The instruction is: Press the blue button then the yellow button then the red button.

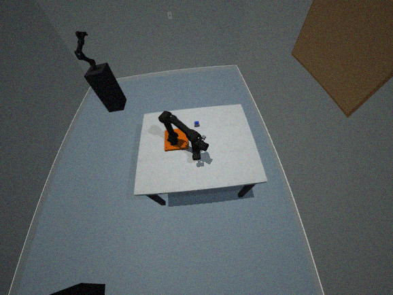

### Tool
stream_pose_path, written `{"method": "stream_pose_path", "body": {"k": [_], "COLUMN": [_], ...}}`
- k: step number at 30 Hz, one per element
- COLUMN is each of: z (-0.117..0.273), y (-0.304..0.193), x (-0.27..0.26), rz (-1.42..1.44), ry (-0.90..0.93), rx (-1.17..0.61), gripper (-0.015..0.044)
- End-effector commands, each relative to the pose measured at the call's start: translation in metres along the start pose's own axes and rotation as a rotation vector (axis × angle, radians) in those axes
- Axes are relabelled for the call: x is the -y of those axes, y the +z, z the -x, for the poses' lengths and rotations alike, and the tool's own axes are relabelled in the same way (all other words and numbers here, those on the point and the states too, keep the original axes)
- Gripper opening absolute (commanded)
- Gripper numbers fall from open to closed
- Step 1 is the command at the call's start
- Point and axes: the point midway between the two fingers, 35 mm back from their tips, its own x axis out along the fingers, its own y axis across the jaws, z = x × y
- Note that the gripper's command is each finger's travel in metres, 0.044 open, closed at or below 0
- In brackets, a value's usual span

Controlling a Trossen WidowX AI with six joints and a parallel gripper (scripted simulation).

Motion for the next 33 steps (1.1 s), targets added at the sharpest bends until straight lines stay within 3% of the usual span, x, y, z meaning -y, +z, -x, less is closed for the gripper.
{"method": "stream_pose_path", "body": {"k": [1,18,33], "z": [-0.009,-0.037,-0.038], "y": [-0.002,-0.002,-0.002], "x": [0.000,-0.001,-0.001], "rz": [0.004,0.004,0.004], "ry": [0.002,0.002,0.002], "rx": [-0.011,-0.012,-0.012], "gripper": [0.0020,0.0020,0.0020]}}
